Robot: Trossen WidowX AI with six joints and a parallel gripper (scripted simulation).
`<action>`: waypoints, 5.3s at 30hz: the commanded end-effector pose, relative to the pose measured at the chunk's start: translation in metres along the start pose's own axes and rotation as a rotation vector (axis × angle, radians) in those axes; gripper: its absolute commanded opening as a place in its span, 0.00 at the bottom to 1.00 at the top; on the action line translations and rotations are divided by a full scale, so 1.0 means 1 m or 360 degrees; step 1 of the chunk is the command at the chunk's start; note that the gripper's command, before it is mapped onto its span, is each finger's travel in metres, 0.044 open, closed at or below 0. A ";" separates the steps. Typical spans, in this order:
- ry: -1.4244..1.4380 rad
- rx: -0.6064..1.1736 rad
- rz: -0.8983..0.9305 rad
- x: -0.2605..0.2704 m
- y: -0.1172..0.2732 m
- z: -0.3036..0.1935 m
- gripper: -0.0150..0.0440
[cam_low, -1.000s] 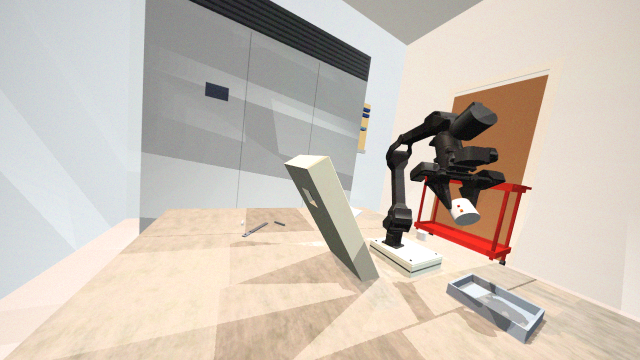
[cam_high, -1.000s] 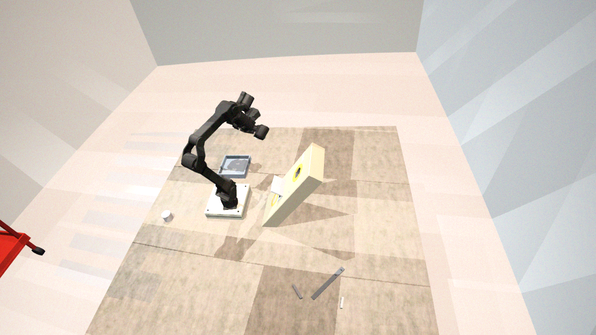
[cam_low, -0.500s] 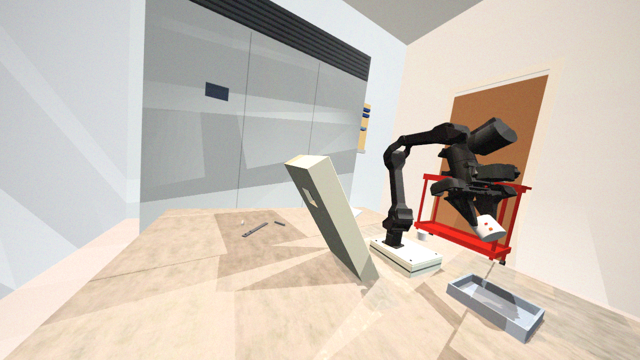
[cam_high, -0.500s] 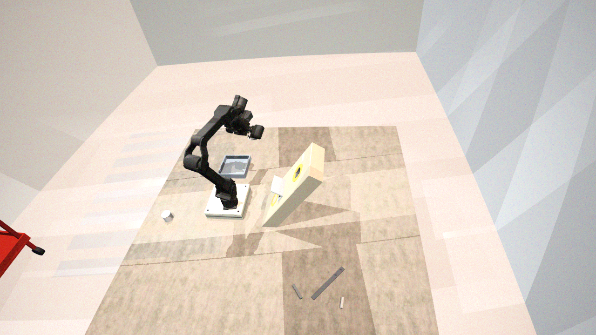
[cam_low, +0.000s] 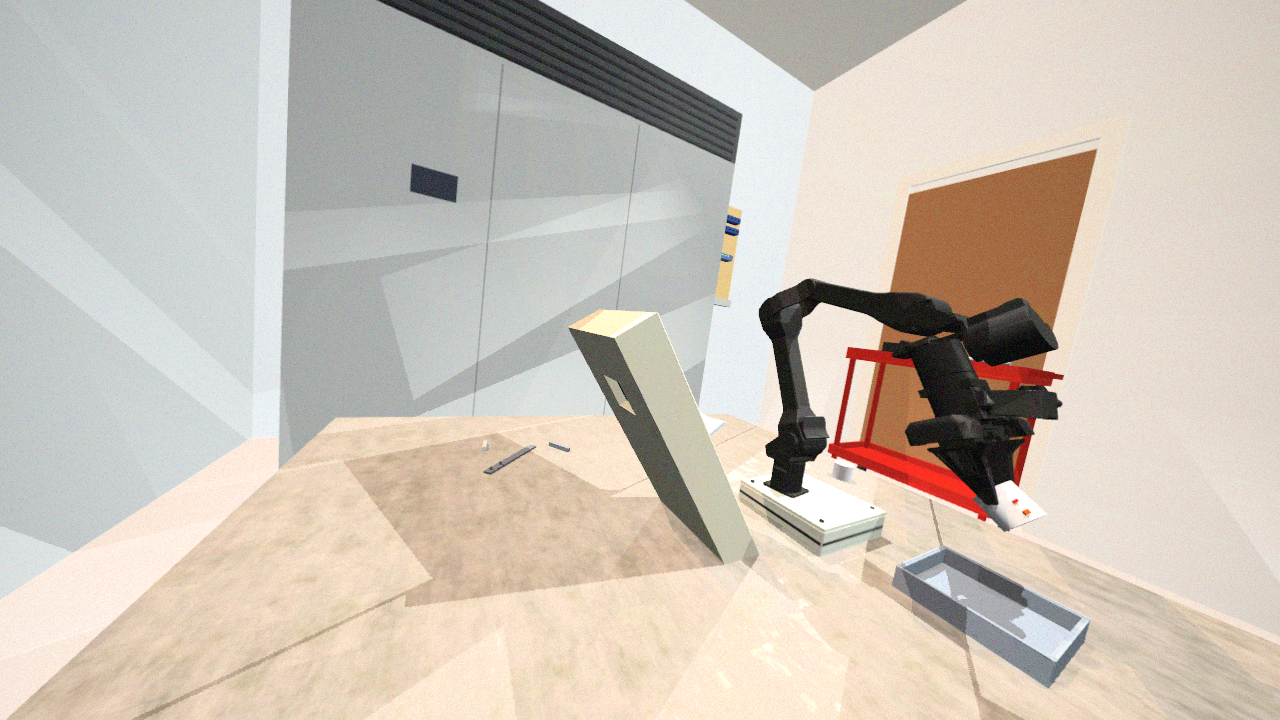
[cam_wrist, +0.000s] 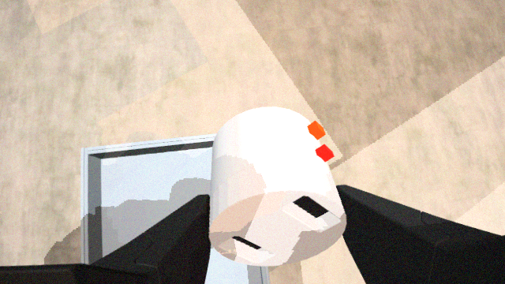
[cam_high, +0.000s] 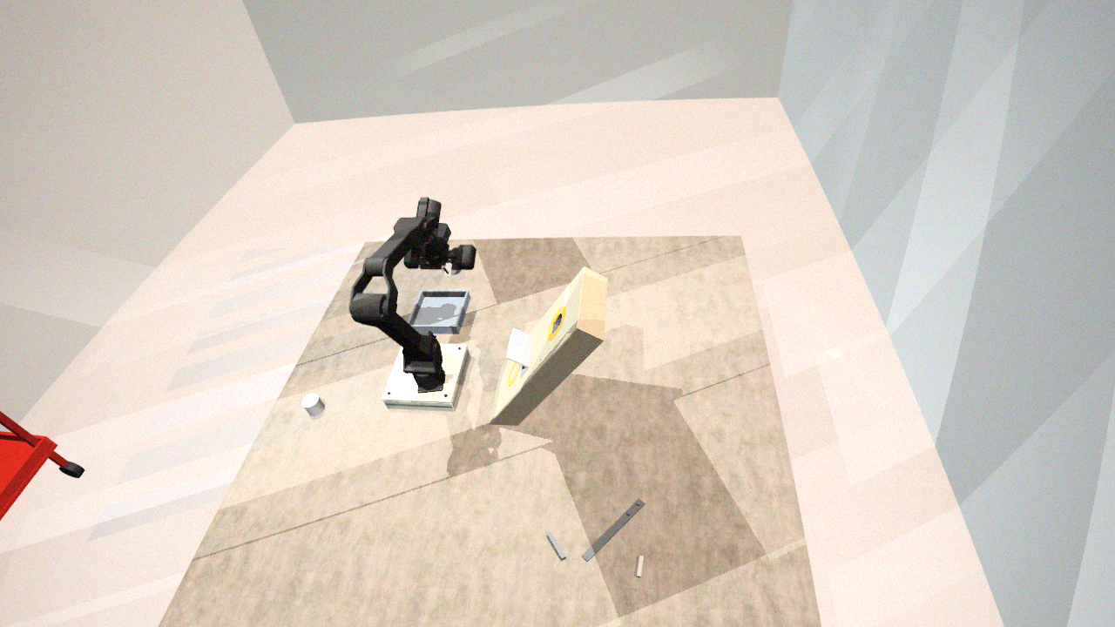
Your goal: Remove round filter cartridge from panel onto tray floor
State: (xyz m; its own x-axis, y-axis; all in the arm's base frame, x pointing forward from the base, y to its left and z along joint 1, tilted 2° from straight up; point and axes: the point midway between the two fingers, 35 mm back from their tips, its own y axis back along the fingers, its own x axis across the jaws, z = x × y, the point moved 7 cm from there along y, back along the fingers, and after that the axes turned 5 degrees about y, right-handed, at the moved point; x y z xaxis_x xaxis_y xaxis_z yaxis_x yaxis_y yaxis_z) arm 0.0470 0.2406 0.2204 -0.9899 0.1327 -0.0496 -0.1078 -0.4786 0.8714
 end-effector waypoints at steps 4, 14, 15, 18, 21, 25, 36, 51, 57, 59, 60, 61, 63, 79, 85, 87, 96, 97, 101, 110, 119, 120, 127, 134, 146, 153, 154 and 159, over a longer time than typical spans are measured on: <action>0.0169 -0.0020 0.0103 0.030 -0.020 -0.014 0.25; 0.0354 -0.0027 0.0214 0.062 -0.039 -0.036 0.25; 0.0354 -0.0027 0.0214 0.062 -0.040 -0.037 0.25; 0.0354 -0.0027 0.0214 0.063 -0.051 -0.040 0.25; 0.0354 -0.0028 0.0214 0.064 -0.064 -0.046 0.25; 0.0354 -0.0027 0.0214 0.065 -0.081 -0.055 0.25; 0.0351 -0.0007 0.0211 0.065 -0.102 -0.072 0.34; 0.0351 -0.0007 0.0211 0.065 -0.102 -0.072 1.00; 0.0351 -0.0003 0.0211 0.064 -0.074 -0.053 1.00; 0.0352 0.0000 0.0211 0.062 -0.050 -0.042 1.00; 0.0352 0.0001 0.0211 0.062 -0.044 -0.040 1.00; 0.0352 0.0002 0.0211 0.061 -0.042 -0.039 1.00; 0.0352 0.0005 0.0211 0.063 -0.055 -0.045 1.00; 0.0352 0.0005 0.0211 0.063 -0.055 -0.045 1.00; 0.0352 0.0005 0.0211 0.063 -0.055 -0.045 1.00; 0.0352 0.0005 0.0211 0.063 -0.055 -0.045 1.00; 0.0352 0.0005 0.0211 0.063 -0.055 -0.045 1.00; 0.0352 0.0005 0.0211 0.063 -0.055 -0.045 1.00; 0.0352 0.0005 0.0211 0.063 -0.055 -0.045 1.00; 0.0352 0.0005 0.0211 0.063 -0.055 -0.045 1.00; 0.0352 0.0005 0.0211 0.063 -0.055 -0.045 1.00; 0.0352 0.0005 0.0211 0.063 -0.055 -0.045 1.00; 0.0352 0.0005 0.0211 0.063 -0.055 -0.045 1.00; 0.0352 0.0005 0.0211 0.063 -0.055 -0.045 1.00; 0.0352 0.0005 0.0211 0.063 -0.055 -0.045 1.00; 0.0352 0.0005 0.0211 0.063 -0.055 -0.045 1.00; 0.0352 0.0005 0.0211 0.063 -0.055 -0.045 1.00; 0.0352 0.0005 0.0211 0.063 -0.055 -0.045 1.00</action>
State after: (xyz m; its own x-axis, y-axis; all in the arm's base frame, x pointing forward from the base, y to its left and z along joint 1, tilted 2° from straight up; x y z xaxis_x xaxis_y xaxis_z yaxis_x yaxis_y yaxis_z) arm -0.0131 0.2360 0.1474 -0.9915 -0.1241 -0.0401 0.0238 -0.4743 0.8800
